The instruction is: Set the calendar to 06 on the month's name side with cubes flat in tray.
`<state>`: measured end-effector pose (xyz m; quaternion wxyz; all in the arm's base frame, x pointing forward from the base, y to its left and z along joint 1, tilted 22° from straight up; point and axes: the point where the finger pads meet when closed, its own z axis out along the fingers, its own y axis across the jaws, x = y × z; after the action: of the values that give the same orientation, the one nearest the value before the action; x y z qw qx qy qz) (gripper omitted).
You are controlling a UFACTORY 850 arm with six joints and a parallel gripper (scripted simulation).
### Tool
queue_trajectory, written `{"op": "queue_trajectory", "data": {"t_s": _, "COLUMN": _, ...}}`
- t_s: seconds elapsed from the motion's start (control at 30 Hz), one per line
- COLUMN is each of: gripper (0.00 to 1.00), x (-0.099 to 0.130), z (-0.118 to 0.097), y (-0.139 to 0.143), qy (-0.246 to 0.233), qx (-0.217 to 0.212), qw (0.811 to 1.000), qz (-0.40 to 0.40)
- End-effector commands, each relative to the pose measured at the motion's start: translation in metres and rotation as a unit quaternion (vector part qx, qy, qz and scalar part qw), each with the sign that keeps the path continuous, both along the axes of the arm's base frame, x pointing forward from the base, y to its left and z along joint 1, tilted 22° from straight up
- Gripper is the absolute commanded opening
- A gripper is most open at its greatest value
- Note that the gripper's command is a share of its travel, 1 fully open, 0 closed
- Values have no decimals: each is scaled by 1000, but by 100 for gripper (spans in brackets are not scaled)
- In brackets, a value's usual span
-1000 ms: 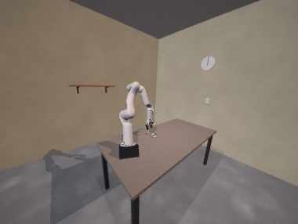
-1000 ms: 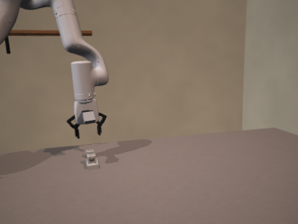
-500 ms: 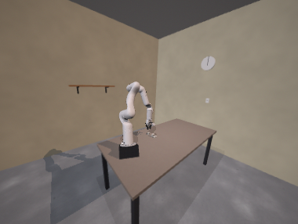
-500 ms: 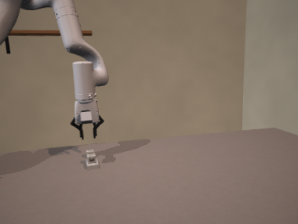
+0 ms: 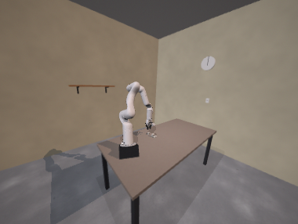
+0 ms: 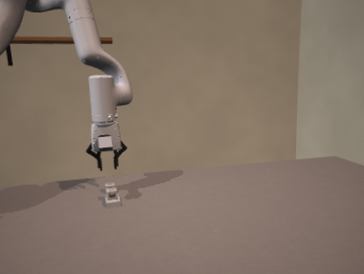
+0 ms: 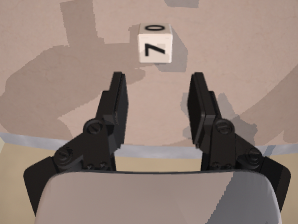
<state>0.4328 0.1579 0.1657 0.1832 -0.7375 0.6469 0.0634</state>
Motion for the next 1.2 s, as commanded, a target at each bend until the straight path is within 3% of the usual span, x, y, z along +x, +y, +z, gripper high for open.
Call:
{"op": "queue_trajectory", "data": {"t_s": 0.0, "gripper": 49, "x": 1, "z": 1, "y": 0, "qy": -1, "qx": 0, "qw": 1000, "qz": 0}}
{"op": "queue_trajectory", "data": {"t_s": 1.17, "gripper": 49, "x": 3, "z": -14, "y": 6, "qy": 0, "qx": 0, "qw": 1000, "qz": 0}}
